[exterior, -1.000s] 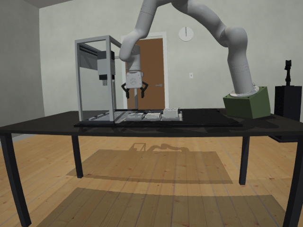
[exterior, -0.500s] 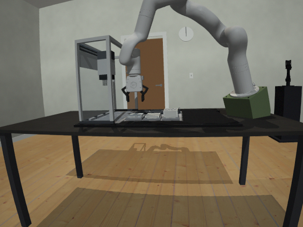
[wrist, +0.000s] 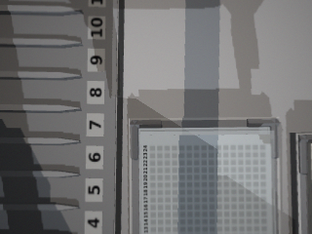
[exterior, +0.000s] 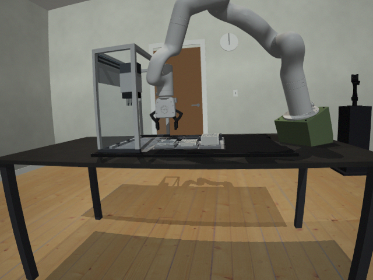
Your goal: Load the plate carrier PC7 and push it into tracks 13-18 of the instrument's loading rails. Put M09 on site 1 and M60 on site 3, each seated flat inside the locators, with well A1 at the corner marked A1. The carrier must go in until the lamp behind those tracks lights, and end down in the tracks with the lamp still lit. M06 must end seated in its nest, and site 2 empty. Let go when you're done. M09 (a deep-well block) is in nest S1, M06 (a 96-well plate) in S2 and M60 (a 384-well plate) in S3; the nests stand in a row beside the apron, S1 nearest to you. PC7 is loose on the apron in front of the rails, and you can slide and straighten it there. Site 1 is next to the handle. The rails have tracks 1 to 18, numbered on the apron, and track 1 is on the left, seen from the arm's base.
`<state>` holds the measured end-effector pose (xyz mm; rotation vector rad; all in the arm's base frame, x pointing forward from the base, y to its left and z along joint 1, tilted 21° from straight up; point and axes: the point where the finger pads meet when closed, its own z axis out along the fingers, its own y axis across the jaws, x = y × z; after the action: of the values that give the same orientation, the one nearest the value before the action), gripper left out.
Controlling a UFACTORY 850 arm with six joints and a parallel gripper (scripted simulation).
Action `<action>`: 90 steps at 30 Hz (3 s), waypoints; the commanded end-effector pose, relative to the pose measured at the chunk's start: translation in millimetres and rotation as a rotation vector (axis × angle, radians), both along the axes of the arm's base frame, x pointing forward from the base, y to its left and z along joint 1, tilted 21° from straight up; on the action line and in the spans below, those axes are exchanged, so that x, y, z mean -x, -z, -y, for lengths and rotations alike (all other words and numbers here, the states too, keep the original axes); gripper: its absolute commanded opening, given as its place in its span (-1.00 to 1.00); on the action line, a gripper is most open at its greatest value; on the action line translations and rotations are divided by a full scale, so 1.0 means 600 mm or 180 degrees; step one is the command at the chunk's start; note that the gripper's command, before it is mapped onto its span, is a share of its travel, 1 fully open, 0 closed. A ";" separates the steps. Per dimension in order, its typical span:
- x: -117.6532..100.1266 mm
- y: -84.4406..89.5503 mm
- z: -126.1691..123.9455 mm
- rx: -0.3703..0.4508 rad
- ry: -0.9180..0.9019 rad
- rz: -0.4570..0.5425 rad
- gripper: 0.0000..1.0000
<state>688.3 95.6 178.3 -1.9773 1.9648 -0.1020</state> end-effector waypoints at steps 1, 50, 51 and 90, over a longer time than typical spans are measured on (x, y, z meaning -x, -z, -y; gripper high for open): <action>-0.005 0.010 -0.002 -0.0001 0.0000 0.0006 1.00; -0.025 0.073 -0.016 -0.0001 0.0000 0.0006 1.00; -0.025 0.074 -0.016 -0.0001 0.0000 0.0006 1.00; -0.032 0.096 -0.020 -0.0002 0.0000 0.0006 1.00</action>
<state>706.9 107.9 119.4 -1.9772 1.9645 -0.1018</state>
